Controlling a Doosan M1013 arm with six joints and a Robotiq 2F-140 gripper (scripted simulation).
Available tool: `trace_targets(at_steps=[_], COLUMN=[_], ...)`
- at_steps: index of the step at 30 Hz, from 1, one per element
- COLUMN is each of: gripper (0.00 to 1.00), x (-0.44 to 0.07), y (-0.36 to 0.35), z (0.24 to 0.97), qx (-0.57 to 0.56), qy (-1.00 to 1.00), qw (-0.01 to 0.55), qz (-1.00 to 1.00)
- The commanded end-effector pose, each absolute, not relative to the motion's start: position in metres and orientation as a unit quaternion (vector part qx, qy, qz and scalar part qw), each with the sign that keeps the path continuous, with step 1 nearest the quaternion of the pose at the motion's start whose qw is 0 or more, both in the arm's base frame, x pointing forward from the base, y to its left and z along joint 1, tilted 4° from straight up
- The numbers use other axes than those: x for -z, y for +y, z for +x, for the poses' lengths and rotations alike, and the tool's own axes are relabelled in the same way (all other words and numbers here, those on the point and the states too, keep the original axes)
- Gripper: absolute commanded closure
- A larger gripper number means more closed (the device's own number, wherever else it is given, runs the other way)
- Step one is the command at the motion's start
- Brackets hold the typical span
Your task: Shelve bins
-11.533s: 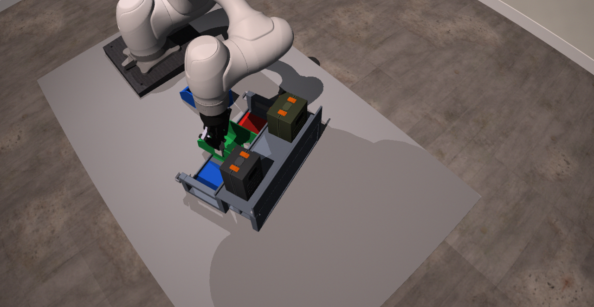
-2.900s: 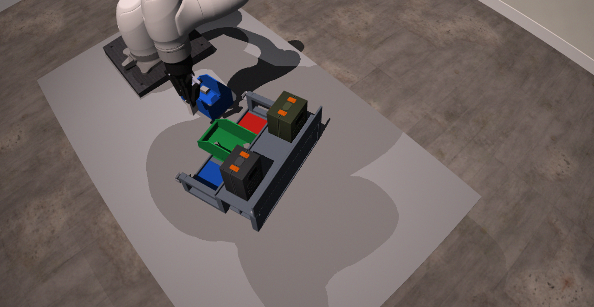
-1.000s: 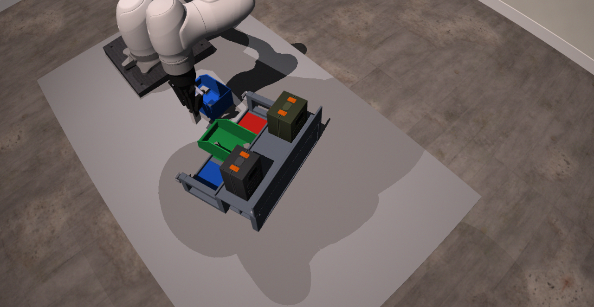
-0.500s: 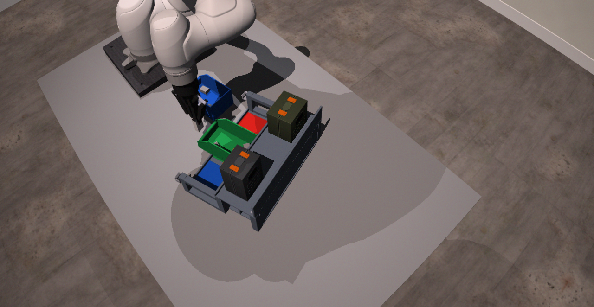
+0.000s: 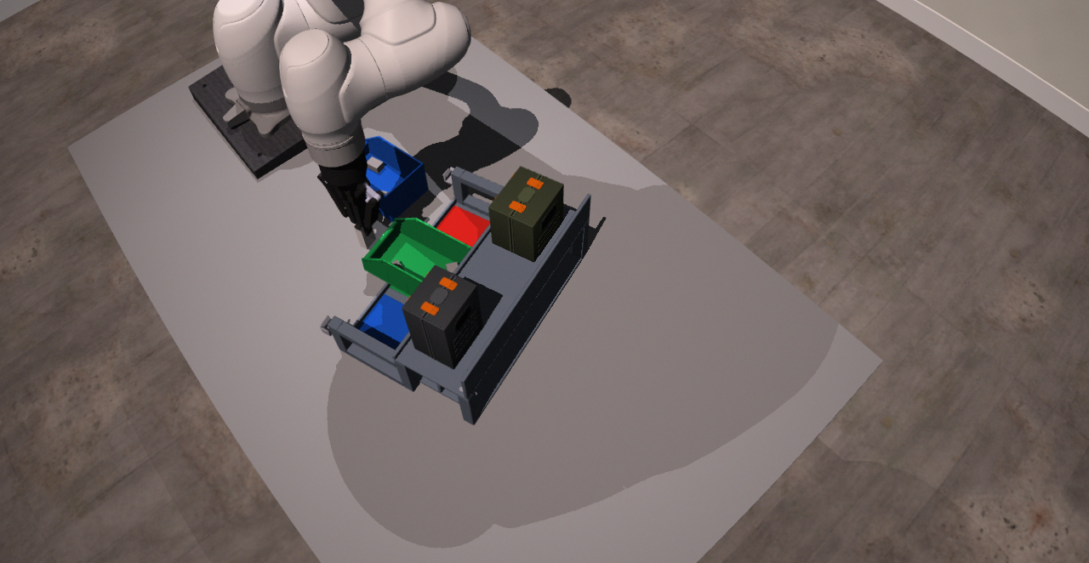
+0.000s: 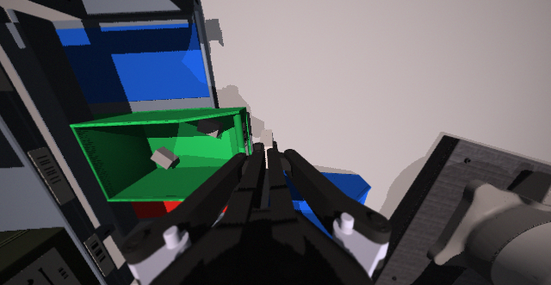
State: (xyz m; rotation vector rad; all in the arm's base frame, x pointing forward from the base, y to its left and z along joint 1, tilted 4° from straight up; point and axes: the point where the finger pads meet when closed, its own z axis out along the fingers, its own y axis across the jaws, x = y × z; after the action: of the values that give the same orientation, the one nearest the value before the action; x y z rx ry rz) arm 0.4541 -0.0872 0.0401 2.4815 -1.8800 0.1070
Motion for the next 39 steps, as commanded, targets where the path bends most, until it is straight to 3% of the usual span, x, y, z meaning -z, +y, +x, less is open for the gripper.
trace_targets(at_steps=[1, 39], gripper=[0.9, 0.9], x=[-0.0391, -0.0384], y=[-0.0873, -0.085], z=[0.4542, 0.4623], qx=[-0.034, -0.034], qy=[-0.603, -0.603], qw=[0.013, 0.013], qz=[0.797, 0.797])
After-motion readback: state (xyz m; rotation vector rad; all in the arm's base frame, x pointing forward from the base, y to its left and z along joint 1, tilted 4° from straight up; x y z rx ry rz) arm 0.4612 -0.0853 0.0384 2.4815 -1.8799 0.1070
